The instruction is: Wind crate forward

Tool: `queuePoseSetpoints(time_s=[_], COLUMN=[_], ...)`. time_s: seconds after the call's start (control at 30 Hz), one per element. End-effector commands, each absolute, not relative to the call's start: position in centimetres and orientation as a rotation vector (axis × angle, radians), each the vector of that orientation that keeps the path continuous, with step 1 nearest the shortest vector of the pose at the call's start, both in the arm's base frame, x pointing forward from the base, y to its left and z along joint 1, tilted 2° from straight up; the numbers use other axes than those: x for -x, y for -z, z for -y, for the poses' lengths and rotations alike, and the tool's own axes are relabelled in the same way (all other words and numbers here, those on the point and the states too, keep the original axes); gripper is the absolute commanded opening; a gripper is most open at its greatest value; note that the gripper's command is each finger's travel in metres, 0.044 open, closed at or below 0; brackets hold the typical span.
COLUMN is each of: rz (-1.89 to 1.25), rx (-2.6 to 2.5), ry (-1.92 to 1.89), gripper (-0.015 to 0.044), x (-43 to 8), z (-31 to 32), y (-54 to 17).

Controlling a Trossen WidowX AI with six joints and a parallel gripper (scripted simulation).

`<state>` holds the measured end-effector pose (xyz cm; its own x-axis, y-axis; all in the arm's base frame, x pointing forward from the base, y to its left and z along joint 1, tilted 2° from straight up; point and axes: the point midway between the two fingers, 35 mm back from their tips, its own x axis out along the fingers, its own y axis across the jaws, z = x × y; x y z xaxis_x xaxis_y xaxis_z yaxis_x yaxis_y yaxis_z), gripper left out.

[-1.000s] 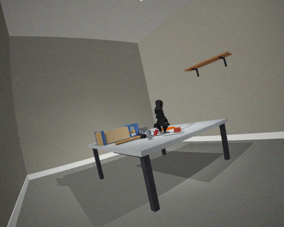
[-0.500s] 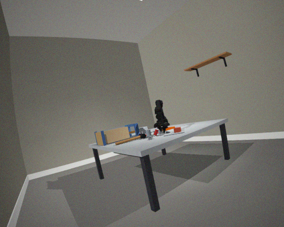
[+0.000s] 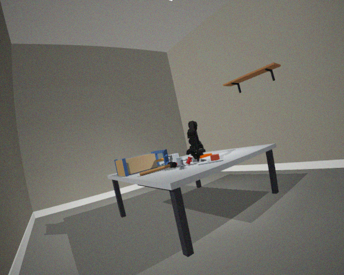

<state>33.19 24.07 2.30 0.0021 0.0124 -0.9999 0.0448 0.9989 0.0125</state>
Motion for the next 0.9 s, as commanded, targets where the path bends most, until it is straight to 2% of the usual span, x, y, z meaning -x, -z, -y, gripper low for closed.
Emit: queuePoseSetpoints(time_s=[0.0,0.2,0.6,0.87], rz=[-1.569,-1.568,-1.552,-1.535], rx=[-0.046,-0.047,-0.052,-0.049], ry=[0.025,0.024,0.018,-0.002], gripper=[0.0000,0.0000,0.0000,0.0000], x=[-33.2,-33.5,-33.1,-33.7], z=[-24.1,-24.3,-23.9,-23.2], y=[-2.3,-3.6,-17.5,-17.6])
